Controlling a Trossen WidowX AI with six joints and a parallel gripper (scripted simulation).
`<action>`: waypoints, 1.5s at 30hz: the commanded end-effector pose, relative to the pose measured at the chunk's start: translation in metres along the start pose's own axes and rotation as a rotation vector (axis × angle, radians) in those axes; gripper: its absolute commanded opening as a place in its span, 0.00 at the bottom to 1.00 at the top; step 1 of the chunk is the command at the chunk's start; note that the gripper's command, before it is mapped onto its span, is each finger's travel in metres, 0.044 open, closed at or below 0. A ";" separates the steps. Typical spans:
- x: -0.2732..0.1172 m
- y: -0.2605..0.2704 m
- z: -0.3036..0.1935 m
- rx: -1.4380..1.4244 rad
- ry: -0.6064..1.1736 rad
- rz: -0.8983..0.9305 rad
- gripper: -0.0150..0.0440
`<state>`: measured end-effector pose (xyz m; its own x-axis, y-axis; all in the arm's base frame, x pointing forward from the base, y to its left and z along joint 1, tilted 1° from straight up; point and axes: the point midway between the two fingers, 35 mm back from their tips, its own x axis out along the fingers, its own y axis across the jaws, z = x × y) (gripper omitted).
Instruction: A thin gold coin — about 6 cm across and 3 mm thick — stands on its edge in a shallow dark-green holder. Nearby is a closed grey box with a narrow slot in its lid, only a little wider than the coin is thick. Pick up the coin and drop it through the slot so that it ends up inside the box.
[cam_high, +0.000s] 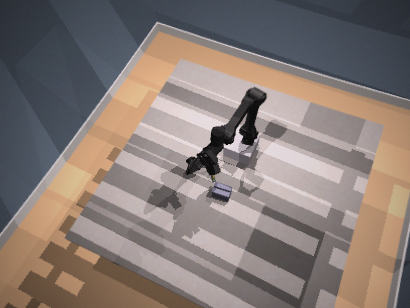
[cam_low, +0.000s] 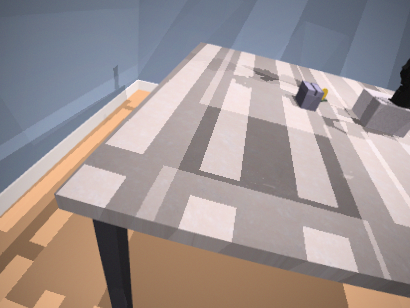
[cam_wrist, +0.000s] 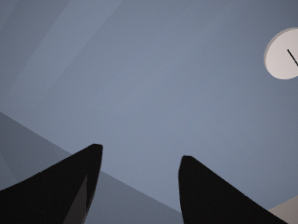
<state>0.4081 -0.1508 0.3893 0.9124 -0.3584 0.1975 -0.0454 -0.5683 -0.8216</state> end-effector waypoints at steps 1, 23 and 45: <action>-0.010 0.076 0.028 0.190 -0.107 0.303 0.53; -0.219 0.267 0.106 0.865 0.048 1.687 0.53; -0.247 0.299 0.126 0.905 0.122 1.833 0.53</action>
<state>0.2197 -0.1388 0.0345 0.0086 -0.0227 -0.9997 -0.4838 0.8749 -0.0240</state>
